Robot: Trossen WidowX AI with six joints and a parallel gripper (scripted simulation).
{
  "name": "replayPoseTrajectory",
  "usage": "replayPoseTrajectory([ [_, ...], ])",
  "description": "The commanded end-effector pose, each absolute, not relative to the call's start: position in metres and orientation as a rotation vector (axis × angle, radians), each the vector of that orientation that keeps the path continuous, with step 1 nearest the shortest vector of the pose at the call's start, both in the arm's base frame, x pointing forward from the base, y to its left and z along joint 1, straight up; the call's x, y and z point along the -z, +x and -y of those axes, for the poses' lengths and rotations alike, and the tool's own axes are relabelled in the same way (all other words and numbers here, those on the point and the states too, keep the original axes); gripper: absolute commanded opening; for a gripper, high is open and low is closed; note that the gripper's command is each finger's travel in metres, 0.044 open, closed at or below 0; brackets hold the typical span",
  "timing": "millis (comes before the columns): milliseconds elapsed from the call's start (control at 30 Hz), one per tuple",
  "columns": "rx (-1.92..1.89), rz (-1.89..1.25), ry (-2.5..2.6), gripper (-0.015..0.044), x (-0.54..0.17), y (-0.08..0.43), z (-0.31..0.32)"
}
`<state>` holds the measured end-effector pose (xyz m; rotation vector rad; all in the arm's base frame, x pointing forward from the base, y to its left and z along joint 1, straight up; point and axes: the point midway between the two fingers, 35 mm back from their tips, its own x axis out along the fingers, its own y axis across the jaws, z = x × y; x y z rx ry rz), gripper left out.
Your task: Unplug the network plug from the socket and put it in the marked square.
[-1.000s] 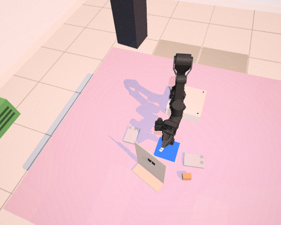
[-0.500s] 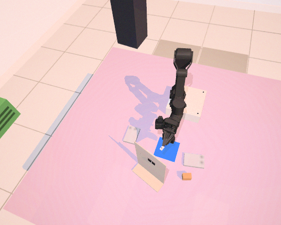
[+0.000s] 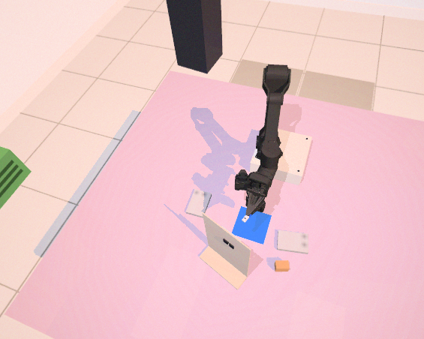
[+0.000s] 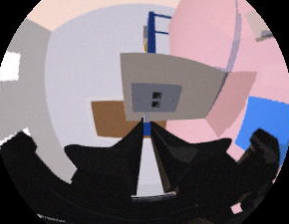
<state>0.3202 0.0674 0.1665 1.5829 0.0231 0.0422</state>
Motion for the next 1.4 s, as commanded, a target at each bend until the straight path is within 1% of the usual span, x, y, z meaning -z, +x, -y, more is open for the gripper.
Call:
replayPoseTrajectory([
  [0,-0.042,-0.016,1.582,0.0000,-0.174,0.317,-0.066],
  [633,-0.040,-0.018,1.579,0.0000,-0.194,0.305,-0.064],
  [1000,0.103,-0.234,1.503,0.0000,-0.151,0.311,-0.067],
  [1367,0.261,-0.467,1.433,0.0000,-0.107,0.305,-0.067],
])
